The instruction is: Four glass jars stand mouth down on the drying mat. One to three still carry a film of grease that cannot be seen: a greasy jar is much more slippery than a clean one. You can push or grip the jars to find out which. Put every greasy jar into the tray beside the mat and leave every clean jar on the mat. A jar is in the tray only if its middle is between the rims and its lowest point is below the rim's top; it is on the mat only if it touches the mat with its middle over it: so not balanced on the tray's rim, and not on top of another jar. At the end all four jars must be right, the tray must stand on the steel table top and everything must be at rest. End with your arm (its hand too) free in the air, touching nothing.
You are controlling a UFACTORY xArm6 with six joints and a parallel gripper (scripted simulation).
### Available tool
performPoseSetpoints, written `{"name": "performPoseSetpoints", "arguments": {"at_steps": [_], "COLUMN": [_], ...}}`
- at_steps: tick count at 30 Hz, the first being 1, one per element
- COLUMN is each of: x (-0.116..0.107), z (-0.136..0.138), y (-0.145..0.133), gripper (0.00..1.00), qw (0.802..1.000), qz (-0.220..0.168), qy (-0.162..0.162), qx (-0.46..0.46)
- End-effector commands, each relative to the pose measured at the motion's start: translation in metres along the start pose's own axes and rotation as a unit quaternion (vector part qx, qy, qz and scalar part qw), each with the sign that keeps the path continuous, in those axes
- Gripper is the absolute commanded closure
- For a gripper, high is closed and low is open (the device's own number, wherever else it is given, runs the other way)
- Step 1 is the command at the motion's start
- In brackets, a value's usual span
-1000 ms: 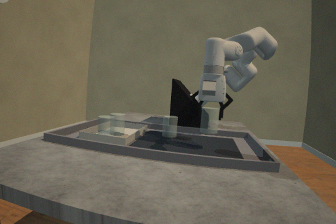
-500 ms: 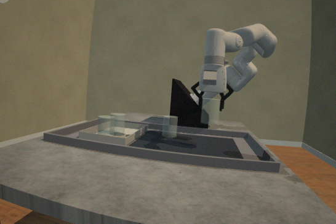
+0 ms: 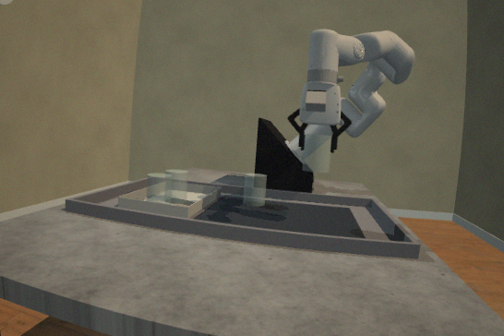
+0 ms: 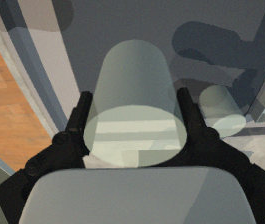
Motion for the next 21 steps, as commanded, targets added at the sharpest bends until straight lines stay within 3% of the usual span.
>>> {"name": "performPoseSetpoints", "arguments": {"at_steps": [1, 21], "x": [-0.013, -0.016], "z": [0.0, 0.053], "y": [0.001, -0.019], "gripper": [1.0, 1.0], "qw": [1.0, 1.0], "qz": [0.002, 0.002], "qy": [-0.001, -0.001], "qx": [-0.001, -0.001]}}
Point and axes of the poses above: the point where the finger pads meet when closed, its own x axis out along the fingers, its own z axis across the jaws, y = z × x, the point moved 1 cm from there along -x, back along the fingers, and after that the axes turned 2 degrees about x, right-handed, at the moved point
